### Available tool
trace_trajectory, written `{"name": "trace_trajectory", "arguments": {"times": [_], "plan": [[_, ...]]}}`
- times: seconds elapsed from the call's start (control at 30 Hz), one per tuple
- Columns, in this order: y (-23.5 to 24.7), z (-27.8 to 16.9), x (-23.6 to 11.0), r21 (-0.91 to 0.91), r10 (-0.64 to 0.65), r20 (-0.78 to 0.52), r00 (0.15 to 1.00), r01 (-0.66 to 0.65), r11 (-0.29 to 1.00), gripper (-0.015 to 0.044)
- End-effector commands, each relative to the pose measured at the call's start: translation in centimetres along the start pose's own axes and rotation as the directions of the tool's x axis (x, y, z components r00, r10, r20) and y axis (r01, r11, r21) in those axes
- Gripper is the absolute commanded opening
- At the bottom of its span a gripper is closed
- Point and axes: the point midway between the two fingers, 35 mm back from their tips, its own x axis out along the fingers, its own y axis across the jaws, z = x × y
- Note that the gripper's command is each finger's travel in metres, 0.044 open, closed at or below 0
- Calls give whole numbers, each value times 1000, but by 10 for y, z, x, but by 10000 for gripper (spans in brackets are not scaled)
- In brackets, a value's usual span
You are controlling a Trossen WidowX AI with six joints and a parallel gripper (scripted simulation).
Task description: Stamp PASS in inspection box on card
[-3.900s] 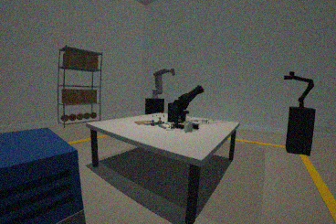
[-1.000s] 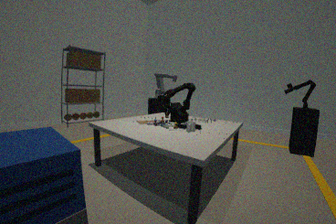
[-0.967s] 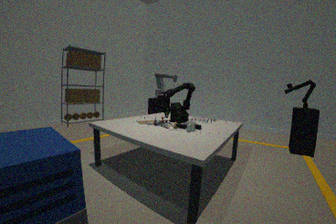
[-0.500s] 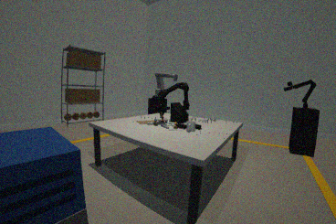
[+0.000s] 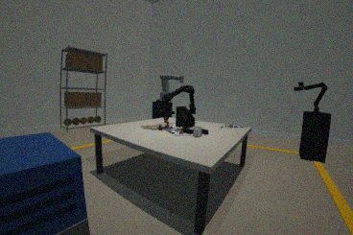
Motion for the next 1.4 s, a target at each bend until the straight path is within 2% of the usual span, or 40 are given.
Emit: {"name": "trace_trajectory", "arguments": {"times": [0.0, 1.37], "plan": [[-1, -1, 4, 7, 1, -4, 1000, -1, 1000, 0], [-2, -1, 31, 4, 0, -4, 1000, 0, 1000, 0]]}}
